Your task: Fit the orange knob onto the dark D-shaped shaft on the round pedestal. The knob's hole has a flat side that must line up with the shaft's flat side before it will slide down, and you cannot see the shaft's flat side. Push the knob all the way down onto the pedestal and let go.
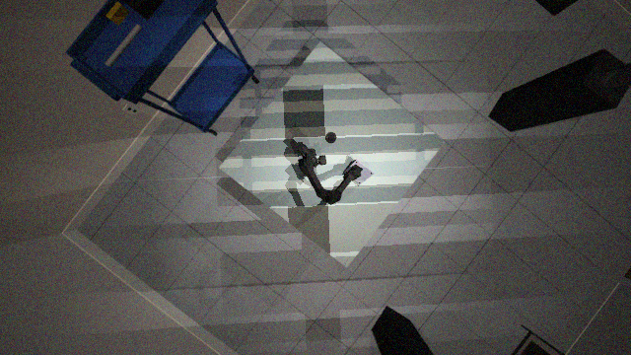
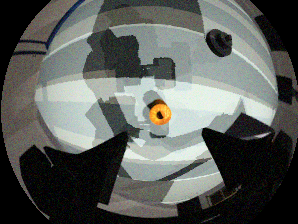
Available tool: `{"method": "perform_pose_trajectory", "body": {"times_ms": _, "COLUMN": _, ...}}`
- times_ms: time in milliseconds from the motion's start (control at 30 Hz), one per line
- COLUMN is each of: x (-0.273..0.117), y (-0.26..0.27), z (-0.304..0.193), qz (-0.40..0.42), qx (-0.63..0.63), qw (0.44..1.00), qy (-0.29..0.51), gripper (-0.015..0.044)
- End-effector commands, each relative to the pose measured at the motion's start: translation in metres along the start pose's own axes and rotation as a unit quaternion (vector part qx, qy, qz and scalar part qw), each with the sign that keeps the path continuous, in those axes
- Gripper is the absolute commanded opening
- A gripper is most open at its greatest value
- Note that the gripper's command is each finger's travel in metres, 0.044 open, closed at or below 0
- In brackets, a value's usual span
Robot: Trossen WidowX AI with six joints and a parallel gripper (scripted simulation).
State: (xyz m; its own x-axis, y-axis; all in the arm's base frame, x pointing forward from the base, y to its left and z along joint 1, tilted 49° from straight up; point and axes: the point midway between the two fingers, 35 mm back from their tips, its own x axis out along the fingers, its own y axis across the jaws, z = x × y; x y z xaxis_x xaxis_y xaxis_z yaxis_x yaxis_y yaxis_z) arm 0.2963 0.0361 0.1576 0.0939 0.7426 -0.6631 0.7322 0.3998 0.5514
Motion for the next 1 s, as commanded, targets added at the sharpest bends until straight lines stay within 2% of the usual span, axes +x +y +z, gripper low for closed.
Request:
{"method": "perform_pose_trajectory", "body": {"times_ms": 0, "x": 0.0, "y": 0.001, "z": 0.0, "qz": 0.003, "qx": -0.336, "qw": 0.942, "qy": 0.0, "gripper": 0.044}}
{"method": "perform_pose_trajectory", "body": {"times_ms": 433, "x": 0.0, "y": 0.001, "z": 0.0, "qz": 0.003, "qx": -0.336, "qw": 0.942, "qy": 0.0, "gripper": 0.044}}
{"method": "perform_pose_trajectory", "body": {"times_ms": 600, "x": 0.033, "y": 0.001, "z": 0.0, "qz": 0.003, "qx": -0.337, "qw": 0.942, "qy": 0.0, "gripper": 0.044}}
{"method": "perform_pose_trajectory", "body": {"times_ms": 967, "x": 0.054, "y": 0.001, "z": 0.0, "qz": 0.003, "qx": -0.337, "qw": 0.942, "qy": 0.0, "gripper": 0.044}}
